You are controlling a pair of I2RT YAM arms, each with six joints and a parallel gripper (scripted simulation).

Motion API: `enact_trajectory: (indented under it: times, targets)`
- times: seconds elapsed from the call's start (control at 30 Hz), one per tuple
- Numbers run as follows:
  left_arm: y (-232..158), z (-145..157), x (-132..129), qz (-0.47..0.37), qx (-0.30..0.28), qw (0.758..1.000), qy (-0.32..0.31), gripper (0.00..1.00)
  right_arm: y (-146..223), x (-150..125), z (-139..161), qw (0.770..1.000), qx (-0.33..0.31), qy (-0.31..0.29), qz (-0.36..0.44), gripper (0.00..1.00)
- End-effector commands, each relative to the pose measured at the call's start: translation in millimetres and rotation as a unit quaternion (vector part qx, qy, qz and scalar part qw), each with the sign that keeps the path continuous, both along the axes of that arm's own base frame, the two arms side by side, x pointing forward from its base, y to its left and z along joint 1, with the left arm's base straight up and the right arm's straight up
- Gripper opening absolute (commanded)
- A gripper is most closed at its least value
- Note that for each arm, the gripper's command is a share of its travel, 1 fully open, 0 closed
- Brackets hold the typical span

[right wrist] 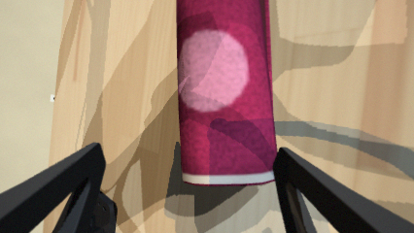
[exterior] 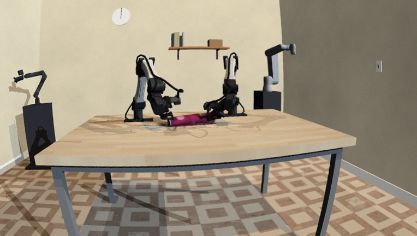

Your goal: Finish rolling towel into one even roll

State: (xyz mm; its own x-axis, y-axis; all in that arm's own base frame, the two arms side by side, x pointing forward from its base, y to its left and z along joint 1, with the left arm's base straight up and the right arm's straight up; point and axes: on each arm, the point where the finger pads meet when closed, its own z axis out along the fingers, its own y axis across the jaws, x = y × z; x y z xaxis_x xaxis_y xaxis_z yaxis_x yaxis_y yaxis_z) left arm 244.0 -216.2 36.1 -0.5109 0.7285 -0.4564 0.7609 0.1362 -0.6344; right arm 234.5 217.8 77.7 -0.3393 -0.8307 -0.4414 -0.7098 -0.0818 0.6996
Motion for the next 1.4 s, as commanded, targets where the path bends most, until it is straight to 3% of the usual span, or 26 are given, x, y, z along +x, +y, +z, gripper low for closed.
enact_trajectory:
  times: [0.0, 0.5, 0.8, 0.87, 1.07, 1.37]
  targets:
    - [-0.9, 13.3, -1.8, -0.006, -0.022, 0.999, 0.037, 0.39, -0.4, 4.6, 5.1, 1.000, 0.003, 0.006, 0.015, 0.85]
    - [-0.9, 1.5, -1.8, -0.006, -0.023, 0.999, 0.046, 0.39, -0.4, 4.6, 5.1, 1.000, 0.003, 0.006, 0.015, 0.85]
    - [-0.9, 9.3, -1.8, -0.006, -0.023, 0.999, 0.046, 0.67, -0.4, 4.6, 5.1, 1.000, 0.003, 0.006, 0.015, 0.85]
    - [-0.9, 9.3, -1.8, -0.006, -0.023, 0.999, 0.046, 0.67, -0.4, 4.6, 5.1, 1.000, 0.003, 0.006, 0.015, 0.85]
    - [-0.9, 13.5, -1.8, -0.006, -0.023, 0.999, 0.046, 0.85, -0.4, 4.6, 5.1, 1.000, 0.003, 0.006, 0.015, 0.85]
    - [23.4, 32.9, 14.3, -0.006, -0.023, 0.999, 0.046, 0.85, -0.4, 4.6, 5.1, 1.000, 0.003, 0.006, 0.015, 0.85]
